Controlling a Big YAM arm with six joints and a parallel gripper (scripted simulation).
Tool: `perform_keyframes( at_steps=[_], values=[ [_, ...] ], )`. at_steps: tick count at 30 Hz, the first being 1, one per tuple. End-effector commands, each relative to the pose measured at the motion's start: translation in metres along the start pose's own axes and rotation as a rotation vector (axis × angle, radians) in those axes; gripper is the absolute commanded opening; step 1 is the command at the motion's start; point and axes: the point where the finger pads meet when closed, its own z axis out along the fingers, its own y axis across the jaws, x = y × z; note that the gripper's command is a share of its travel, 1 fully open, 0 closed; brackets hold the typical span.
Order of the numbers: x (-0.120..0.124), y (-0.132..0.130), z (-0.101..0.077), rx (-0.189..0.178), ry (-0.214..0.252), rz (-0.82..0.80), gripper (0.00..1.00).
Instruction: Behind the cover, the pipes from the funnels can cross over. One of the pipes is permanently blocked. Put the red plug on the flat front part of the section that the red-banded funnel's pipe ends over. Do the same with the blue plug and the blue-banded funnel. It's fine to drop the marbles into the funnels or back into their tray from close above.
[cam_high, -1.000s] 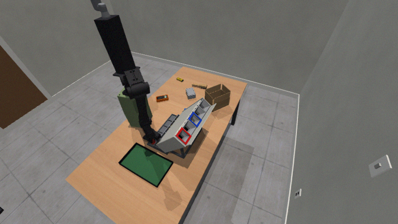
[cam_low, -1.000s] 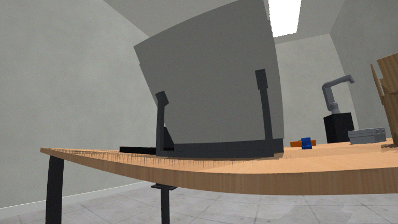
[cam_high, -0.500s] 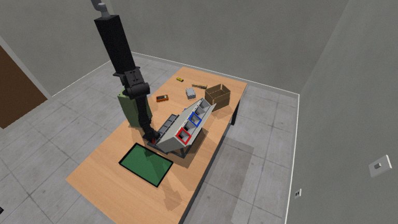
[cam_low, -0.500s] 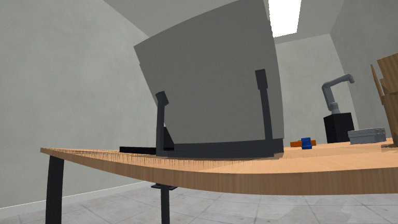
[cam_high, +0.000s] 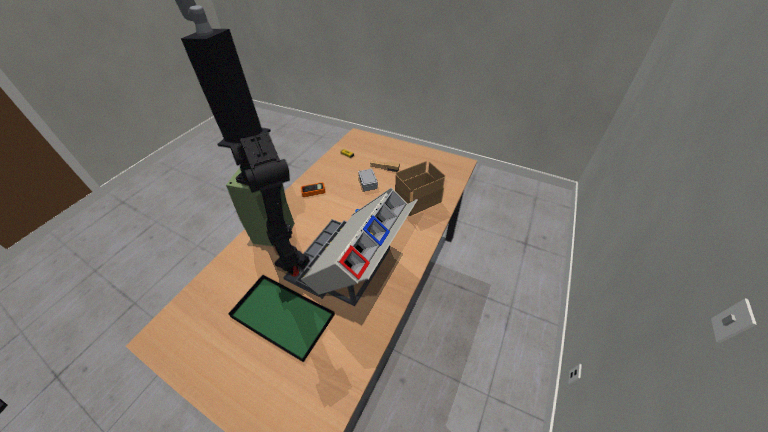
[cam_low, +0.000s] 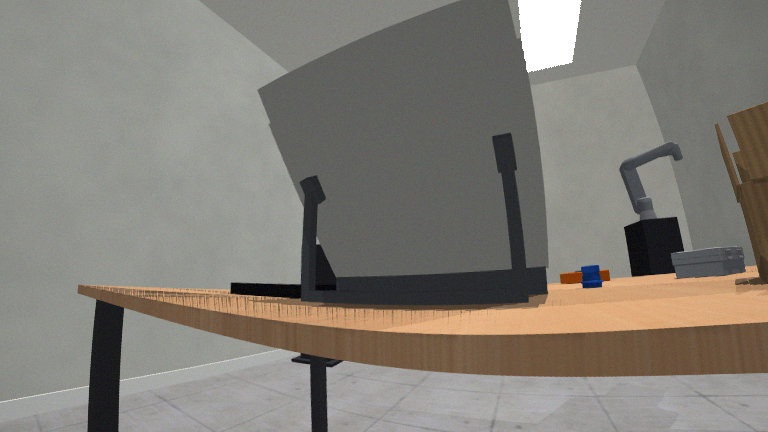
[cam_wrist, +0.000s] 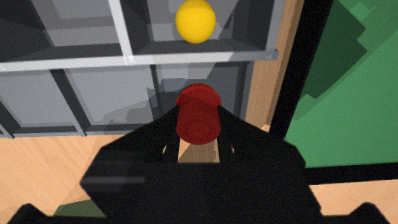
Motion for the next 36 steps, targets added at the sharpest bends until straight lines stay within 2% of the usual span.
perform_keyframes(
  at_steps=[1, 3, 4, 36],
  values=[
    [0.0094, 0.0087, -0.0001, -0.019, 0.028, -0.023, 0.0],
    [0.0094, 0.0087, -0.0001, -0.019, 0.028, -0.023, 0.0],
    [0.0, 0.0001, -0.002, 0.0, -0.001, -0.003, 0.59],
    [0.0013, 0.0008, -0.002, -0.003, 0.004, -0.004, 0.59]
  ],
)
